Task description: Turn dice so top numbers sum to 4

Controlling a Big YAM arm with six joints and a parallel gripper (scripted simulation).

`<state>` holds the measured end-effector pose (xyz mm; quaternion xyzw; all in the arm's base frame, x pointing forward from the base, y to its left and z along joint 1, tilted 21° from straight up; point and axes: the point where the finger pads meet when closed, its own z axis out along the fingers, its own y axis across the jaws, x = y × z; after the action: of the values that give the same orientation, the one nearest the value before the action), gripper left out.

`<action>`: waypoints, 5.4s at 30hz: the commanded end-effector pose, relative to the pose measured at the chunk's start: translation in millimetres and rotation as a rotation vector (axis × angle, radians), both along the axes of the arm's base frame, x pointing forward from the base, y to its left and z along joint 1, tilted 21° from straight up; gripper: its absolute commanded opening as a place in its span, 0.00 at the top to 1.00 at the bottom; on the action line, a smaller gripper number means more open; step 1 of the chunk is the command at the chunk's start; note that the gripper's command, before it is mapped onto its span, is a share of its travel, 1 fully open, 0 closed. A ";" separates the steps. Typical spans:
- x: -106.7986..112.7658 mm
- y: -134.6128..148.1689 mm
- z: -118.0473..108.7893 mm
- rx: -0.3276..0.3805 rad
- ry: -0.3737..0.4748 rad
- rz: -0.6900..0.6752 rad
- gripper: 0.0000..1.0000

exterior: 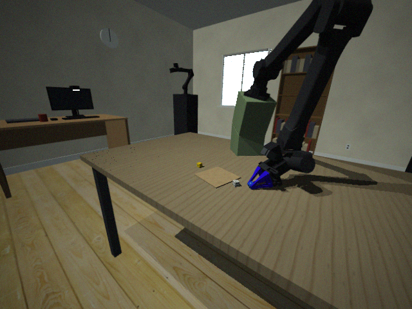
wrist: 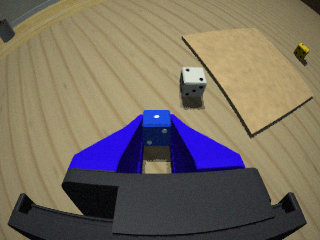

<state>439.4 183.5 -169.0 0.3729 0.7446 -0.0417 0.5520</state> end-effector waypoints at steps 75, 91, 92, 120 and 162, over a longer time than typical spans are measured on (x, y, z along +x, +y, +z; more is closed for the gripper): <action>-3.6 8.6 13.5 0.013 -0.018 0.003 0.66; -38.8 27.3 29.1 0.011 -0.016 0.004 0.66; -39.8 27.2 29.3 0.010 -0.015 0.004 0.66; -56.7 10.2 83.3 0.010 -0.014 -0.001 0.66; -26.9 -24.0 117.3 0.649 0.763 0.396 0.00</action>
<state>409.5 156.5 -57.8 0.3467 0.9195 0.1610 0.0922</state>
